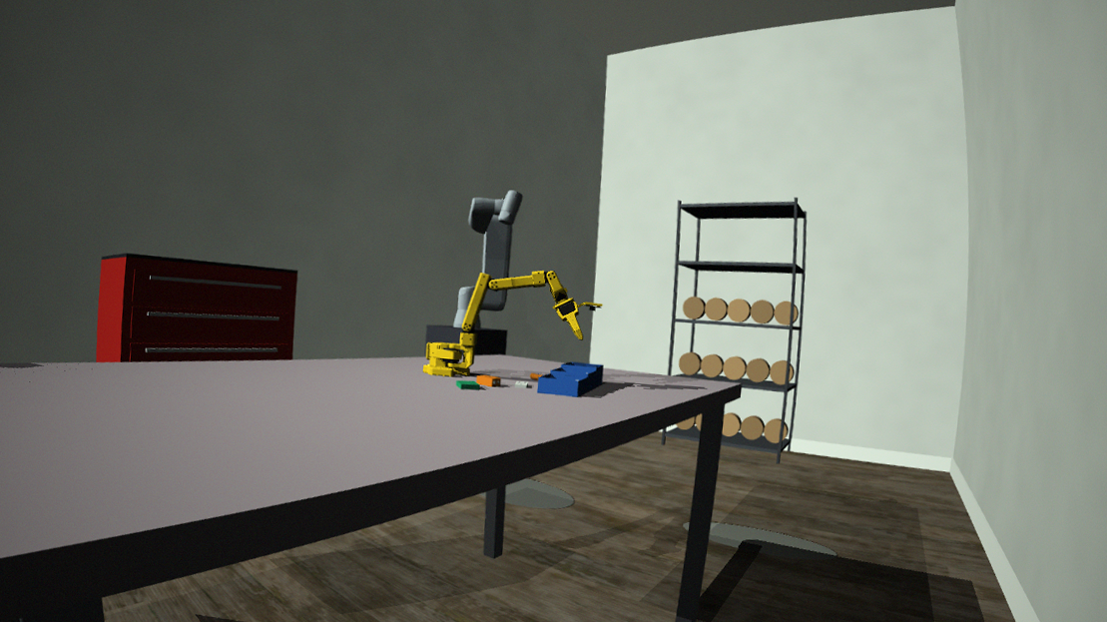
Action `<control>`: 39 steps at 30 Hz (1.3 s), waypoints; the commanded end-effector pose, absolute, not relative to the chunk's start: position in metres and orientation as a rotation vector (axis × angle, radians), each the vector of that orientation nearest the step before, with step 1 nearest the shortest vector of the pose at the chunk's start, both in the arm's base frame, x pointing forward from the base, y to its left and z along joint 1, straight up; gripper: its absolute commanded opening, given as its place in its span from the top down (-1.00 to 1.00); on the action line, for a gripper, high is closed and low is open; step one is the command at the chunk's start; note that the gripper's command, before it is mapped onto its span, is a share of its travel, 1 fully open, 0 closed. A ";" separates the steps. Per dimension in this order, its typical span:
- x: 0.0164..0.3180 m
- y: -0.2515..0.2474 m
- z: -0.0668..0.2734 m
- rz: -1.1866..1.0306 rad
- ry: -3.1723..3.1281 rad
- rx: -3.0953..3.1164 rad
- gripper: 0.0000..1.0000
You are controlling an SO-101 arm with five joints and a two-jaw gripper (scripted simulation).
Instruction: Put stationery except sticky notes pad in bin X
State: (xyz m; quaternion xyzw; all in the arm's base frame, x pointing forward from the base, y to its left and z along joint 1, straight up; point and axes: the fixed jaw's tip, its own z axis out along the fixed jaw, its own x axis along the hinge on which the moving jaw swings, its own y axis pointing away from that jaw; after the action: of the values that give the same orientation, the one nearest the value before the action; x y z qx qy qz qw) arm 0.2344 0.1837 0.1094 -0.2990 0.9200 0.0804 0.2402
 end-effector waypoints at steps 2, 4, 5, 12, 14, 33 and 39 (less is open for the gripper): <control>0.228 0.183 0.149 0.257 2.440 -0.798 0.37; 0.226 0.181 0.154 0.257 2.440 -0.798 0.37; 0.226 0.181 0.154 0.257 2.440 -0.798 0.37; 0.224 0.179 0.158 0.257 2.441 -0.797 0.37; 0.225 0.174 0.157 0.248 2.452 -0.782 0.37; 0.169 0.001 0.126 -0.016 2.858 -0.006 0.37; 0.168 0.001 0.126 -0.016 2.859 -0.005 0.37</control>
State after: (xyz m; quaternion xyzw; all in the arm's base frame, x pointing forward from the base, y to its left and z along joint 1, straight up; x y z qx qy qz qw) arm 0.1699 0.0042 0.1210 -0.0041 0.9920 -0.0035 0.1265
